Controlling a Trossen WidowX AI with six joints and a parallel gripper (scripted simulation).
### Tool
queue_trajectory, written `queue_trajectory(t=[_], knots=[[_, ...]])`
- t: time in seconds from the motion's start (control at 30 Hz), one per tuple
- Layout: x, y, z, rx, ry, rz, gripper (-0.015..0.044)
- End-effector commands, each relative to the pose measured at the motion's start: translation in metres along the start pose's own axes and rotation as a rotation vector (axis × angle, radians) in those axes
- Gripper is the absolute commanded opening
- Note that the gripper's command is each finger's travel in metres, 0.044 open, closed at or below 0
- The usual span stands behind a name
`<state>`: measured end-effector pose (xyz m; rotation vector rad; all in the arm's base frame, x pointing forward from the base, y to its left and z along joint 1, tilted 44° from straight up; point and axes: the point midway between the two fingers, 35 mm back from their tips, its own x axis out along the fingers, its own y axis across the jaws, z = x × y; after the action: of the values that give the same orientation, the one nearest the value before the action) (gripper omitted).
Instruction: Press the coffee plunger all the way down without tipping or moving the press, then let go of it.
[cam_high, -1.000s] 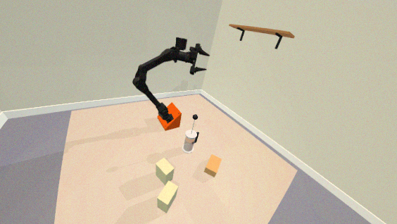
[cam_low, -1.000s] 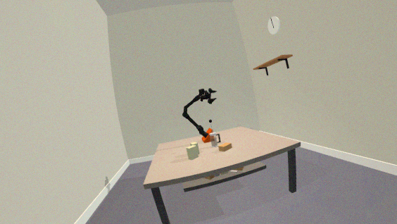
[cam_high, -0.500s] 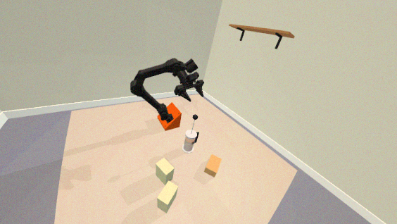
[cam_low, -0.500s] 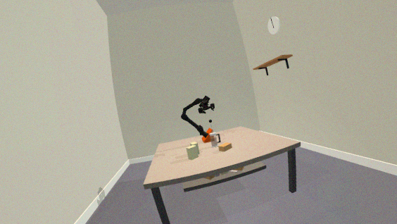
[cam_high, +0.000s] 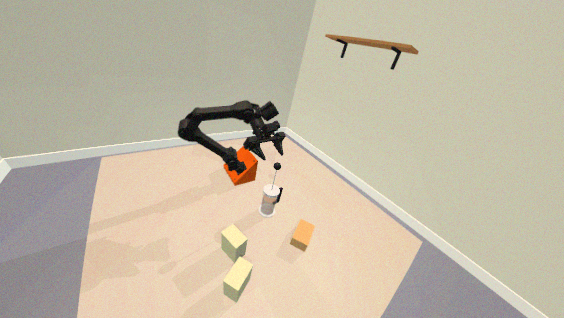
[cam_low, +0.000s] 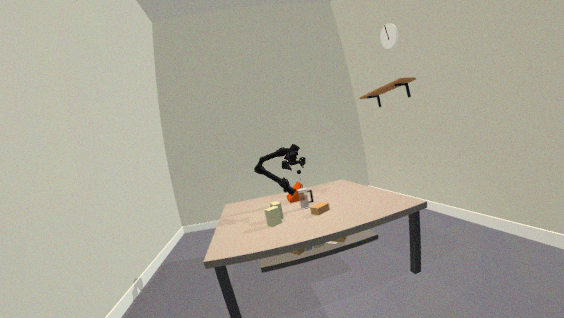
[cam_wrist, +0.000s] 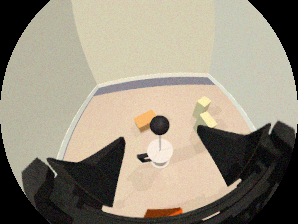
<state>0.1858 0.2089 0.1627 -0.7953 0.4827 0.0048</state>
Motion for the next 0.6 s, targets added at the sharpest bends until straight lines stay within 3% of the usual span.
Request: queue_trajectory(t=[0.0, 0.57], knots=[[0.003, -0.001, -0.002, 0.002, -0.007, -0.002, 0.044], [0.029, 0.0, -0.001, 0.003, -0.005, 0.001, 0.044]])
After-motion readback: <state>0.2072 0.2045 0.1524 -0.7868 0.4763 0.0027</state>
